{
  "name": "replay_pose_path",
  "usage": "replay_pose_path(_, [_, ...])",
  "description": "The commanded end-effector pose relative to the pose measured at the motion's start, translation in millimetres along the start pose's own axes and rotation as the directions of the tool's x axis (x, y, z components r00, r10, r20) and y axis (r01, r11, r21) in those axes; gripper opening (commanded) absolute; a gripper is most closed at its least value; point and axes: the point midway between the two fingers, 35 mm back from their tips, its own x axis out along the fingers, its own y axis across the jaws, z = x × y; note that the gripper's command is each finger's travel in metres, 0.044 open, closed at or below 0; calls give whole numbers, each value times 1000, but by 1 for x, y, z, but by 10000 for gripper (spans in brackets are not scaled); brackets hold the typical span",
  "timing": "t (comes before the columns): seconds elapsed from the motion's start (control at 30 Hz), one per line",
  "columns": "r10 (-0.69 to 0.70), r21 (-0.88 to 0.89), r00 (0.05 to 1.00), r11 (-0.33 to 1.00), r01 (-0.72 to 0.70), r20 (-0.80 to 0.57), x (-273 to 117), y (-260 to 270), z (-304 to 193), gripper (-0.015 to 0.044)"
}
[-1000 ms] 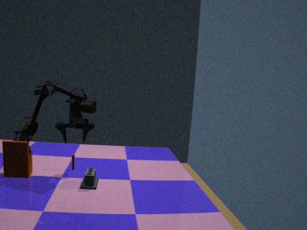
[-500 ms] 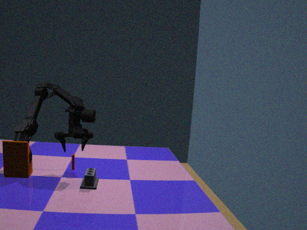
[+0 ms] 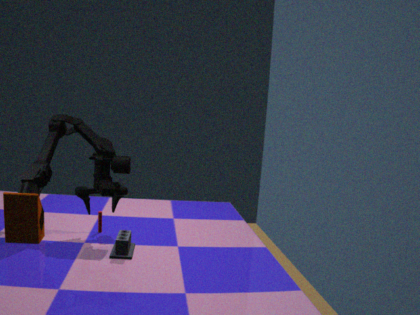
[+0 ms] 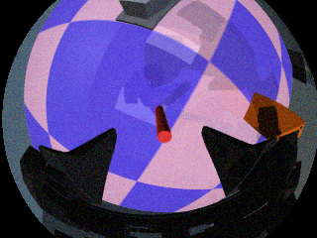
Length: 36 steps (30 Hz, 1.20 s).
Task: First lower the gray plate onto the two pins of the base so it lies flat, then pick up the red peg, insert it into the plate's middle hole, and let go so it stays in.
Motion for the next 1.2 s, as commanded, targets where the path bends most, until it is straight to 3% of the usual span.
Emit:
replay_pose_path(0.0, [-2,10,1000,1000,2,-7,7,-2,-1,440])
replay_pose_path(0.63, [-1,10,1000,1000,1,-11,34,-4,-3,440])
replay_pose_path(1.17, [-1,10,1000,1000,1,-11,34,-4,-3,20])
